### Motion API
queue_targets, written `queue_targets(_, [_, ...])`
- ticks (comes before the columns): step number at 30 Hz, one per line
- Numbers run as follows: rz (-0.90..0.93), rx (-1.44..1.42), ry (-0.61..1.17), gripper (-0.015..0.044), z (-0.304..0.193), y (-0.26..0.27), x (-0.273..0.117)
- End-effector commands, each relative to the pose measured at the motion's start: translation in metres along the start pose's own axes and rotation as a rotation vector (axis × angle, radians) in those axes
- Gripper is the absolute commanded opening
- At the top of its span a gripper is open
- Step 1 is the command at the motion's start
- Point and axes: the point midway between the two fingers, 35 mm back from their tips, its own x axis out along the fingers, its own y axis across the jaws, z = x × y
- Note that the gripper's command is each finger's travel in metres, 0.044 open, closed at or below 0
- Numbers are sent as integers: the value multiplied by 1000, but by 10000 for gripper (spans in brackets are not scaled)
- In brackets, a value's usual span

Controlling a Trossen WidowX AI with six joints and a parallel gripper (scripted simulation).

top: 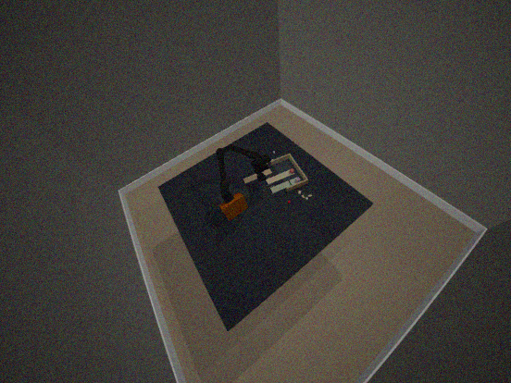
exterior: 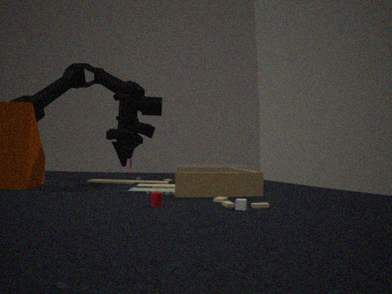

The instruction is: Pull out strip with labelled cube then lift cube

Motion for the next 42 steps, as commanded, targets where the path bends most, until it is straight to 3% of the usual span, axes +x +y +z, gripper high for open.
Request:
queue_targets(1, [0, -8, -8, 0, -14, -7, -1])
queue_targets(8, [0, -9, -8, 0, -30, -15, -1])
queue_targets(16, [-2, -9, -8, 0, -30, -16, -36])
queue_targets(42, [-2, -9, -8, 0, -30, -16, -36])
